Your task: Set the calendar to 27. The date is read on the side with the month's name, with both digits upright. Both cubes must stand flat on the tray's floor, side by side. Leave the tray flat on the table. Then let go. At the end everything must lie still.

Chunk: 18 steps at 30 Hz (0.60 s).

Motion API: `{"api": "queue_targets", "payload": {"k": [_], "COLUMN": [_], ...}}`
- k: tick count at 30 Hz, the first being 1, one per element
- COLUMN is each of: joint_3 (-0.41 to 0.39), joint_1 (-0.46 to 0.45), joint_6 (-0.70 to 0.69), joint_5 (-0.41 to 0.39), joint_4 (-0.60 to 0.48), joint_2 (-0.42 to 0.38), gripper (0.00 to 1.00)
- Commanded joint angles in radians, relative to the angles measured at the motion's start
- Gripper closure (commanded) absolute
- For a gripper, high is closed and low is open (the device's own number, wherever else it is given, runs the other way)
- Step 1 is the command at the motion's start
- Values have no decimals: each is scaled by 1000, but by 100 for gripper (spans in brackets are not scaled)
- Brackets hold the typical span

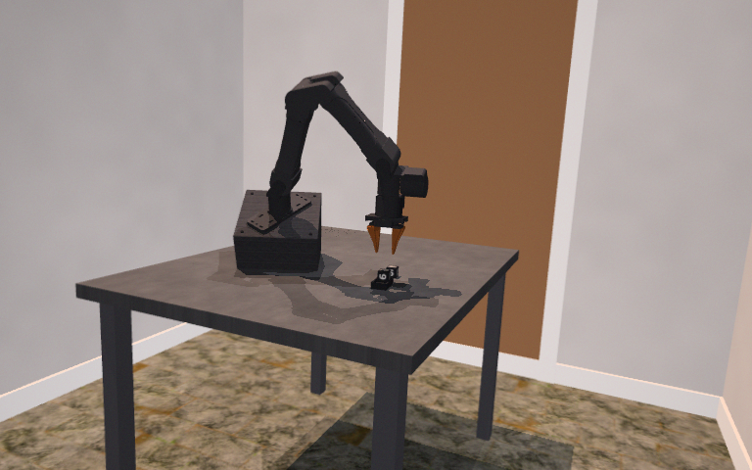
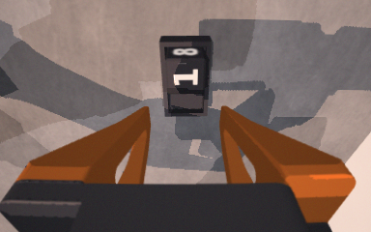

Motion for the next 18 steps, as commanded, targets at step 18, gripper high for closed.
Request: {"api": "queue_targets", "payload": {"k": [18], "joint_3": [-31], "joint_1": [-33], "joint_6": [-49], "joint_5": [-12], "joint_4": [116], "joint_2": [55], "gripper": [55]}}
